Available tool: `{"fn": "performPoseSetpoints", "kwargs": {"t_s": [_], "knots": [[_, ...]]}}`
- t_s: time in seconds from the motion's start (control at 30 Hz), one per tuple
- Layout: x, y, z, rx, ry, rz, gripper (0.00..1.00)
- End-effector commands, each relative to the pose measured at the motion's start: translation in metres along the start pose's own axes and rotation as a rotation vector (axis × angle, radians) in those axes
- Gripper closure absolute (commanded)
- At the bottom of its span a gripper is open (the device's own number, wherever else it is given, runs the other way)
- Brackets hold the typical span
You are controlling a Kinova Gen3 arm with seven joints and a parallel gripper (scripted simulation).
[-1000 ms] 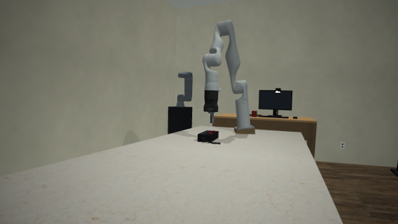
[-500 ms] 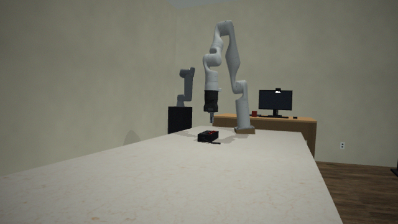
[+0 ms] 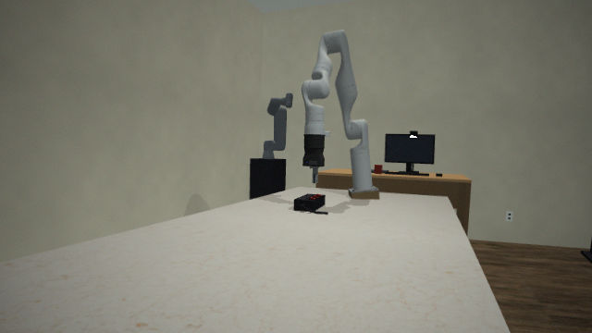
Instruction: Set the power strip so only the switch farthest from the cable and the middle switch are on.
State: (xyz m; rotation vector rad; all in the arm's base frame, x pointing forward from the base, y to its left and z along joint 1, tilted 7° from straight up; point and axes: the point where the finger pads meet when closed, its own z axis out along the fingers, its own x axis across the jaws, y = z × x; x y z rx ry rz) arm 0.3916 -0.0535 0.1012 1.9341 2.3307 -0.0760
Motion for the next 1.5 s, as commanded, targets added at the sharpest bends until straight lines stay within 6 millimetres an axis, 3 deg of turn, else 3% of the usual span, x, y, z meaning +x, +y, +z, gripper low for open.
{"fn": "performPoseSetpoints", "kwargs": {"t_s": [0.0,1.47], "knots": [[0.000,0.000,0.000,-0.001,0.000,0.000,1.00],[0.000,0.000,0.040,-0.001,0.000,0.000,1.00]]}}
